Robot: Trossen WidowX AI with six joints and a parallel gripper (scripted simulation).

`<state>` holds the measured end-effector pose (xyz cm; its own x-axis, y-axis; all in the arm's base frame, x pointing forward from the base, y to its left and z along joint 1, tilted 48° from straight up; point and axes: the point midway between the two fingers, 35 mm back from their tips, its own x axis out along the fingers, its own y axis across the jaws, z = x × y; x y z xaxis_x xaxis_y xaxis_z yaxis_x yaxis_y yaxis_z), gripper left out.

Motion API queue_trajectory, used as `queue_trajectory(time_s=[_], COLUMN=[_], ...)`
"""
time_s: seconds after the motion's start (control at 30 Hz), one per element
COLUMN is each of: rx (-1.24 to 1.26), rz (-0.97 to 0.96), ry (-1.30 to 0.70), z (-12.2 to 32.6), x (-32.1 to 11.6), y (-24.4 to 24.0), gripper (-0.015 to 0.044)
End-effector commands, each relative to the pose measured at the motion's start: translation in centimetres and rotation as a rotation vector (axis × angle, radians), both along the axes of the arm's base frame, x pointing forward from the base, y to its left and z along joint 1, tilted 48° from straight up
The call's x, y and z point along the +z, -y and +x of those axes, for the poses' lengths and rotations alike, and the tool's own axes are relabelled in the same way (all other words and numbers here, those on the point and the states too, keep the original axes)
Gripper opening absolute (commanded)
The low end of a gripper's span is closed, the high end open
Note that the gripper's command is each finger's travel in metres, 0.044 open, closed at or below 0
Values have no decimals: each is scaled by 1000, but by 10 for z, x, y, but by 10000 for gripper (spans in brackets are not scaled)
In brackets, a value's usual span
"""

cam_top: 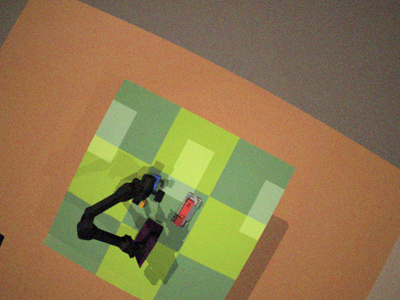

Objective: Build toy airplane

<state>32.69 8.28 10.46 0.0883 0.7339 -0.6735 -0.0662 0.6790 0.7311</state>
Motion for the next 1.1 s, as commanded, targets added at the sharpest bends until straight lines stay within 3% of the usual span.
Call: queue_trajectory(time_s=[0.0,1.07], rx=[-15,-15], rz=[14,15], ry=[-24,-24], z=[-5,2], x=[7,-42], y=[-9,-64], gripper=[440,440])
